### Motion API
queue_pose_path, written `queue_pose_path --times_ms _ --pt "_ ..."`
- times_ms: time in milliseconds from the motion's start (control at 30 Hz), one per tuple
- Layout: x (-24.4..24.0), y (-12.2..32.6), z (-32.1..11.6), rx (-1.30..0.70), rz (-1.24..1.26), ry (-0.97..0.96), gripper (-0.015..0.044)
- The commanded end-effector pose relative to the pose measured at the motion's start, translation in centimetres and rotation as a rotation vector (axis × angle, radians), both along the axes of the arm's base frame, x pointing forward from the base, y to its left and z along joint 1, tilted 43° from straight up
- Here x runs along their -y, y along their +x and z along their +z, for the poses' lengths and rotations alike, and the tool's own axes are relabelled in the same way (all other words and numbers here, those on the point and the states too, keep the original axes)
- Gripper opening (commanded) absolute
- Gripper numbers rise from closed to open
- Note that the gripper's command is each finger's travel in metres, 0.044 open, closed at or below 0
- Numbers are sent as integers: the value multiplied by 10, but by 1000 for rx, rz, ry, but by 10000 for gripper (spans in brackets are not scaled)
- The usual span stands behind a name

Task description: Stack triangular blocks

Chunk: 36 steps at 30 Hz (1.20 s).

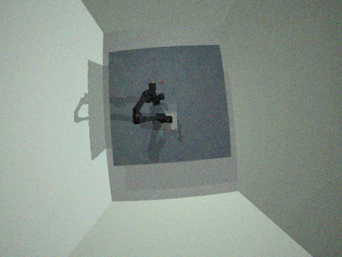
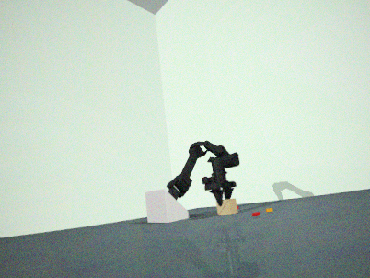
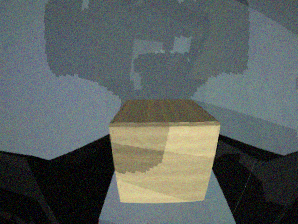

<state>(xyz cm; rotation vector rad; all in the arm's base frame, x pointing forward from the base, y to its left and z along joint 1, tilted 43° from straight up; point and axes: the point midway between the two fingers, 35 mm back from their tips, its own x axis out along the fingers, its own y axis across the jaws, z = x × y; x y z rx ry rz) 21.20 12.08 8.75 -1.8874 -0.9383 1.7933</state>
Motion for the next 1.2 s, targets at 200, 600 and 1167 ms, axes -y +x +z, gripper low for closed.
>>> queue_pose_path --times_ms 200,600,1167 --pt "-1 0 -1 -4 -3 6 0" --pt "-1 0 -1 -4 -2 2 0" --pt "-1 0 -1 -3 -2 0 367"
